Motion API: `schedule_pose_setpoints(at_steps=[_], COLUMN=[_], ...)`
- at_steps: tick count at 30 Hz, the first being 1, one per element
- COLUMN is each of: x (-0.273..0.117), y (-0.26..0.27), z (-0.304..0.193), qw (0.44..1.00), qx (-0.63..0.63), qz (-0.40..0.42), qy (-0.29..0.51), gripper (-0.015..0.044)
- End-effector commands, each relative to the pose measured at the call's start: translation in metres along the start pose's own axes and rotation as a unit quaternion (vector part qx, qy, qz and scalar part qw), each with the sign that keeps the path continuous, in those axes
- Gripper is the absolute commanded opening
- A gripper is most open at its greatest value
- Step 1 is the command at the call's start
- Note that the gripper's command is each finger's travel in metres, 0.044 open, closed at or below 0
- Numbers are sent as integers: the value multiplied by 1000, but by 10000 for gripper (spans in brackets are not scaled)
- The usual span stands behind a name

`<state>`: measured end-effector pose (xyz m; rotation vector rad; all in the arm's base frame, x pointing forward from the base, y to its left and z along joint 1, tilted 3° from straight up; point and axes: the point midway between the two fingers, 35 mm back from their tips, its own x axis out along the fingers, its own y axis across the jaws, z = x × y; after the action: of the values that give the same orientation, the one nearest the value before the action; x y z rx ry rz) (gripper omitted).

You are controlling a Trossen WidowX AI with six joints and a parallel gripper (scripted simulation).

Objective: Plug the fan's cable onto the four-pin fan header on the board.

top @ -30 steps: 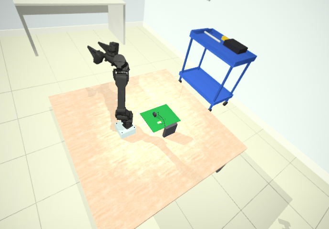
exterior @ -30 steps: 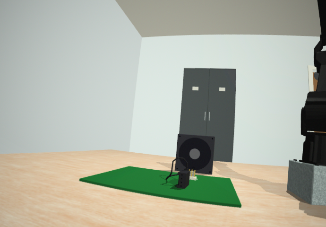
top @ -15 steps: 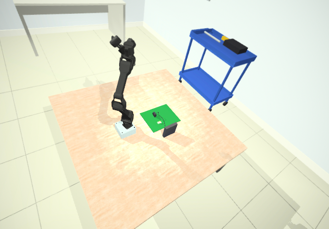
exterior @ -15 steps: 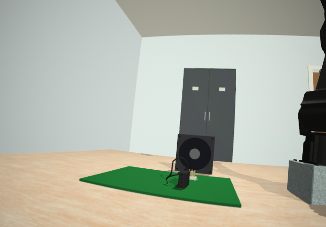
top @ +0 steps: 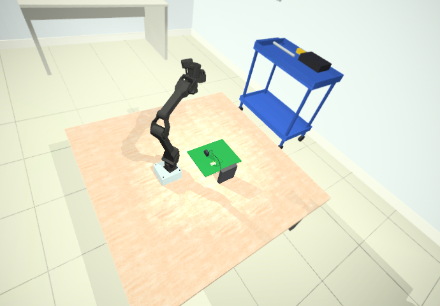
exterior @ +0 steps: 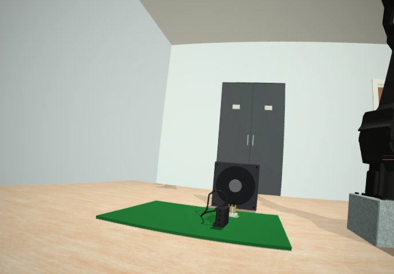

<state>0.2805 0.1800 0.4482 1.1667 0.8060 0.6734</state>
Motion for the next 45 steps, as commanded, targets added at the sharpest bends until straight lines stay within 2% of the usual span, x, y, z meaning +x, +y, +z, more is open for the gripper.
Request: schedule_pose_setpoints(at_steps=[1, 6, 12, 20, 24, 26, 31, 38, 45], x=[12, 18, 3, -48, -81, -92, -93, -82, -81], y=[-42, -121, -220, -346, -397, -410, -415, -470, -475], z=[23, 60, 87, 85, 68, 60, 59, 46, 45], qw=[996, 968, 900, 745, 645, 613, 609, 609, 609], qx=[64, 177, 312, 482, 554, 573, 576, 576, 576], qz=[-57, -158, -272, -412, -472, -488, -490, -491, -491], qy=[-25, -77, -138, -209, -234, -239, -239, -239, -239], gripper=[440, 440, 440, 440, 440, 440, 440, 440, 440])
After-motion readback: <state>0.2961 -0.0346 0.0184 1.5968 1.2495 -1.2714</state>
